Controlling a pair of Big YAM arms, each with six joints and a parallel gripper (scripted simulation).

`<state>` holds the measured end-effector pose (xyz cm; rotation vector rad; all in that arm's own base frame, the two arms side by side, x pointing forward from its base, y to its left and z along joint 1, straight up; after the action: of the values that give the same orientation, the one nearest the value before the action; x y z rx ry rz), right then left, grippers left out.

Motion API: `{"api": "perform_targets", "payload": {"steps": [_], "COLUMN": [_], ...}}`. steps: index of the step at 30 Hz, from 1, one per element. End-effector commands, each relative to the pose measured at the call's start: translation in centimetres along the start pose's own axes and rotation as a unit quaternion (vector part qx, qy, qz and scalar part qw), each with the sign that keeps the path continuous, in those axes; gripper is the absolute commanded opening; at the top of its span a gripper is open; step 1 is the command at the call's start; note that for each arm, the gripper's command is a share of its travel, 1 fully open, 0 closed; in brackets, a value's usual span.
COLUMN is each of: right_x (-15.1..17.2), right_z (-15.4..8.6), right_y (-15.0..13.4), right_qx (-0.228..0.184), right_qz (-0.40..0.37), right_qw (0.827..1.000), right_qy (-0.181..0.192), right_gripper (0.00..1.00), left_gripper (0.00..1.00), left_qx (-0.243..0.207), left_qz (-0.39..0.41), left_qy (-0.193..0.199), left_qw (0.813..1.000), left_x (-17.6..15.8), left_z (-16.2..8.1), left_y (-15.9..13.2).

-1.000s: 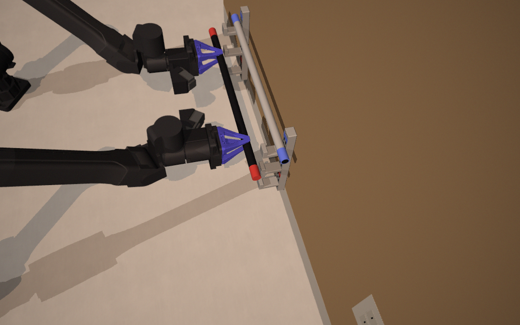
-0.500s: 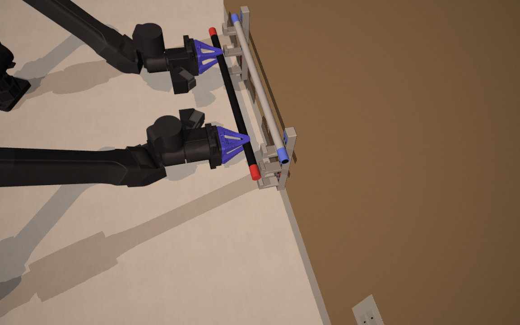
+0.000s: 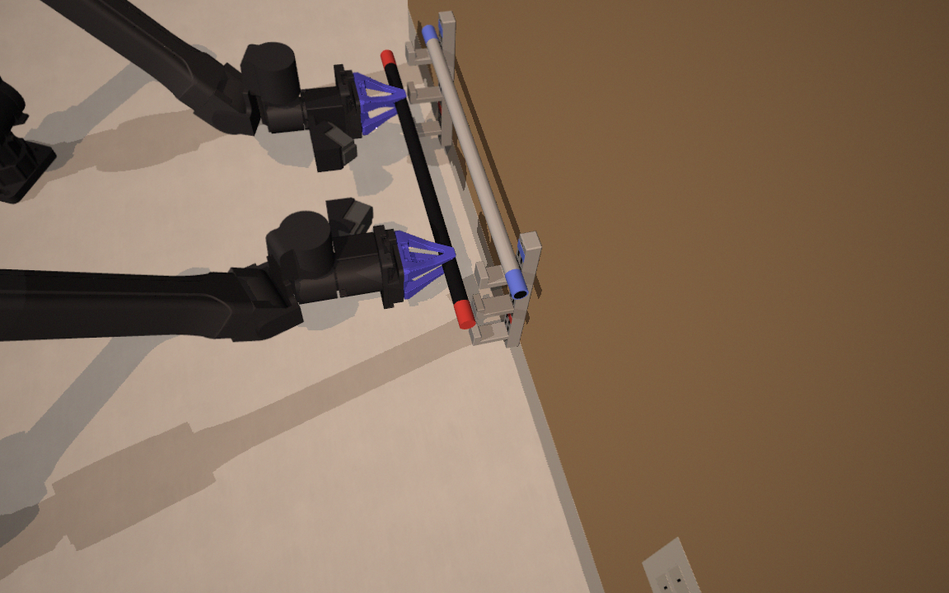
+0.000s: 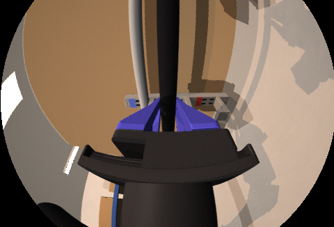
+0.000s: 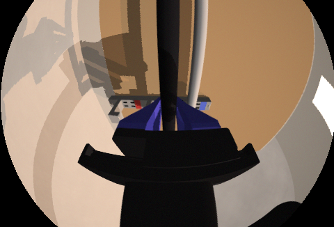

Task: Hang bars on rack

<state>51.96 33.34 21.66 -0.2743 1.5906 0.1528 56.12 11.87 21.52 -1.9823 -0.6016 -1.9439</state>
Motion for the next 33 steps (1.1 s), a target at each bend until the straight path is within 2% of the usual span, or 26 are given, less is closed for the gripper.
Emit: {"api": "perform_targets", "payload": {"steps": [1, 33], "right_x": [-3.4, -2.3], "right_z": [0.0, 0.3], "right_y": [0.1, 0.5], "right_qx": [0.005, 0.005], "right_qz": [0.02, 0.02], "right_qw": [0.999, 0.999], "right_qy": [-0.048, -0.048], "right_gripper": [0.0, 0.0], "left_gripper": [0.0, 0.0], "left_qx": [0.003, 0.003], "left_qz": [-0.017, -0.017], "left_qy": [0.044, 0.044], "left_qw": [0.999, 0.999], "left_x": [3.4, 2.4], "left_z": [0.4, 0.8], "left_y": [-0.4, -0.8]}}
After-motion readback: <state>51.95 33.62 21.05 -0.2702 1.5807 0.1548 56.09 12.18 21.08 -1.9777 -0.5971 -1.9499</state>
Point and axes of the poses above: on each arm, the point where the finger pads meet when closed, its own z axis out along the fingers, its own x axis across the jaws, y = z × x, the point moved 9 cm from there along -z, back along the fingers, and after that the axes turned 4 degrees about -z, right-handed, at the moved point
